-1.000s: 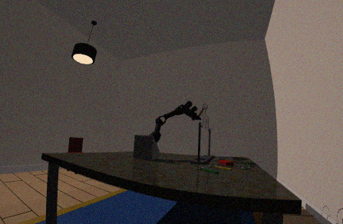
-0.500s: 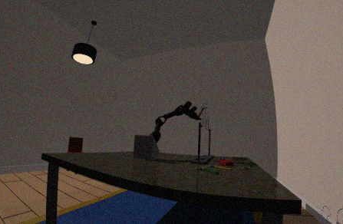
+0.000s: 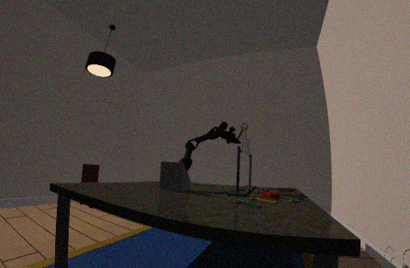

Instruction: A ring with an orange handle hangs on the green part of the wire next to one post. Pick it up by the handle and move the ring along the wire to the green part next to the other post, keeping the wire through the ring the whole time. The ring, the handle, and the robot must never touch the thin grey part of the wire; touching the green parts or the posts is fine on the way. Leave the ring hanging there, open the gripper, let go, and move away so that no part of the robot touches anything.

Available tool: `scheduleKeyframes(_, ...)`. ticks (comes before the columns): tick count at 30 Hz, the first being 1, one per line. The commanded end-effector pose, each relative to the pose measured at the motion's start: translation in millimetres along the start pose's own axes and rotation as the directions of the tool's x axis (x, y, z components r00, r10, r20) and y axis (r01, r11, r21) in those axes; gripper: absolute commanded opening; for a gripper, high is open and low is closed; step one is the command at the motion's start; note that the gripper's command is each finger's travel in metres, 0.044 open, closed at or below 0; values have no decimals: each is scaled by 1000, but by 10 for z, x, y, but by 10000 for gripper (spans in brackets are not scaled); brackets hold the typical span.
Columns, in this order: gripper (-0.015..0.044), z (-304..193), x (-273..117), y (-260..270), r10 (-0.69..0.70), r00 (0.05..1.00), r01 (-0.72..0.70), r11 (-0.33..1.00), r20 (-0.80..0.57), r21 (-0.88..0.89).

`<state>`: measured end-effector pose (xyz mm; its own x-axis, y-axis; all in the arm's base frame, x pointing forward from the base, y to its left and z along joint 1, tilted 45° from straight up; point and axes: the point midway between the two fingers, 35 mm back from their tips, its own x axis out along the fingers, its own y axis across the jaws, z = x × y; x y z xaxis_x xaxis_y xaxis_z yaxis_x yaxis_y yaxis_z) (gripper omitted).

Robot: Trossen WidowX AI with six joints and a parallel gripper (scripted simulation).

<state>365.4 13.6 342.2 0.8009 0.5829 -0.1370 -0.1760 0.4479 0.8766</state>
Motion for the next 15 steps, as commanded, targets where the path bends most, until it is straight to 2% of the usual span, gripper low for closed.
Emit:
scheduleKeyframes(1, -150, -18, -9, 19, 27, 1000, -27, 999, 3, 46)
scheduleKeyframes(15, -150, -14, -5, 63, 104, 994, -108, 976, 32, 187)
